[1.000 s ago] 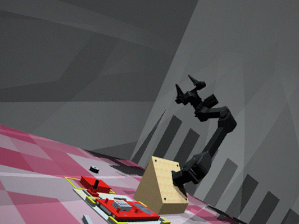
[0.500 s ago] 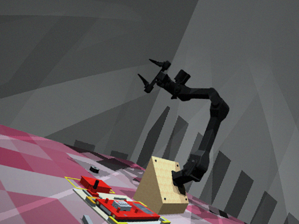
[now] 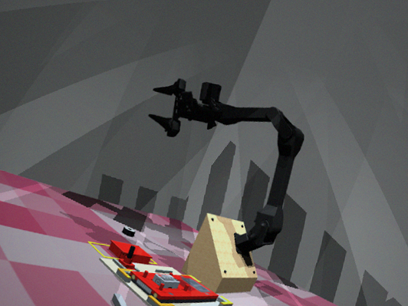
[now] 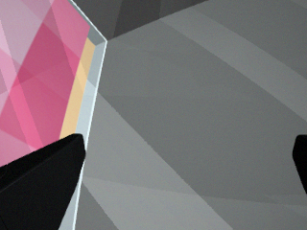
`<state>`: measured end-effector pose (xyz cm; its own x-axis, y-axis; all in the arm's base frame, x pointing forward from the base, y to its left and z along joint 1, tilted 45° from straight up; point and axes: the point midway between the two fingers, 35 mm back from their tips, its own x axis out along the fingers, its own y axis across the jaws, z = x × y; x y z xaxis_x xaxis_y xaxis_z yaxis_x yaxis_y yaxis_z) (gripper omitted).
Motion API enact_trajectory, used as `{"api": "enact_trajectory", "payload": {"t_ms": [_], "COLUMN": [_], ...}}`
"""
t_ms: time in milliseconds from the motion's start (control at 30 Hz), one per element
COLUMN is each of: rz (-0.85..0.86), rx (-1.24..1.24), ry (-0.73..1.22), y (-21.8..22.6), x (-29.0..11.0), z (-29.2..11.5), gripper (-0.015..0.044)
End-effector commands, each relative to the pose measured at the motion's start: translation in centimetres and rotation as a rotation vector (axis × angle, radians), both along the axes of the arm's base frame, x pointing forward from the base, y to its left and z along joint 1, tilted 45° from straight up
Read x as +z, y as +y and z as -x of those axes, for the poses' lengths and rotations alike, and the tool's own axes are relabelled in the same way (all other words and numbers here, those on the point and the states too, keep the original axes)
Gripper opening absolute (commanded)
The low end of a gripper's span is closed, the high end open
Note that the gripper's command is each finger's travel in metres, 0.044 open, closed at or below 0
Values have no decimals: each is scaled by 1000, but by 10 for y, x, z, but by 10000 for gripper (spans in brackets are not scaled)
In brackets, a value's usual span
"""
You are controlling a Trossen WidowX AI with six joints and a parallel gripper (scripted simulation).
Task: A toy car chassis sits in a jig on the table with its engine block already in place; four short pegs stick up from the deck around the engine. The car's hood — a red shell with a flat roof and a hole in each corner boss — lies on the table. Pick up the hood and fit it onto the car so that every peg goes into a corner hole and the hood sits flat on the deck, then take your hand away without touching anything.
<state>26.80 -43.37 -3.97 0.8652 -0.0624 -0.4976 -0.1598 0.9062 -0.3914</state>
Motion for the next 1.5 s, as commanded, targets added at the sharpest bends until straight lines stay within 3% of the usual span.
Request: {"api": "enact_trajectory", "payload": {"t_ms": [0, 400, 833, 1467], "rz": [-161, -643, -892, -893], "rx": [44, 162, 165, 159], "ry": [65, 461, 1179, 1222], "y": [44, 221, 405, 421], "x": [-12, -44, -51, -53], "z": [-33, -89, -47, -40], "gripper": [440, 440, 440, 440]}}
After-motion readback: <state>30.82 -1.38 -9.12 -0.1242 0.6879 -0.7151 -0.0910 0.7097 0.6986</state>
